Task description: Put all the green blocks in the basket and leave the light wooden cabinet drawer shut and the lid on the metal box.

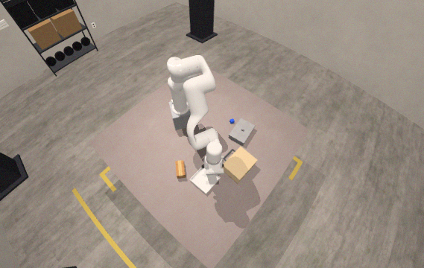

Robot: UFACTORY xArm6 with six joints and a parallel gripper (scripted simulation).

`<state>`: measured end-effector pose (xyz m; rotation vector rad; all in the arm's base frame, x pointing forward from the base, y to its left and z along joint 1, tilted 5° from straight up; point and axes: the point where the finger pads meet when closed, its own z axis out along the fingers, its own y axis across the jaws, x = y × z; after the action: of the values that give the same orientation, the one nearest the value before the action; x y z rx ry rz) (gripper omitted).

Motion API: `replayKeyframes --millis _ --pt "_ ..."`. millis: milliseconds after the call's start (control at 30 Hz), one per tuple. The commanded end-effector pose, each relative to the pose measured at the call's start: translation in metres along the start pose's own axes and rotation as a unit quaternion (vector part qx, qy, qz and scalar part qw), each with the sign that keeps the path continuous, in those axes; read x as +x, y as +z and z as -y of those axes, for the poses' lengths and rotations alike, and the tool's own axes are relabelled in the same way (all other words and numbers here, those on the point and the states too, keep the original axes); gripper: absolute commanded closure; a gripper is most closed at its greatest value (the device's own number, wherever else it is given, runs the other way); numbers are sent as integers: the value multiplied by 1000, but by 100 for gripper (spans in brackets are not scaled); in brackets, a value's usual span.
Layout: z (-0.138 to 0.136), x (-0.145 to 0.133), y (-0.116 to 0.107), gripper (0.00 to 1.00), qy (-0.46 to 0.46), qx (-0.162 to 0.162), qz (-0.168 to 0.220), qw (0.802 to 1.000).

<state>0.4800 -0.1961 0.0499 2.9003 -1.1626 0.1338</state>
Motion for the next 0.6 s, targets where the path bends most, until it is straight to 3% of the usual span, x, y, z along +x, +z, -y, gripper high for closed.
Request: replayKeyframes --millis 0,567 --pt "1 2 -1 100 0 1 -2 1000" --pt "1 2 7 100 0 1 -2 1000"
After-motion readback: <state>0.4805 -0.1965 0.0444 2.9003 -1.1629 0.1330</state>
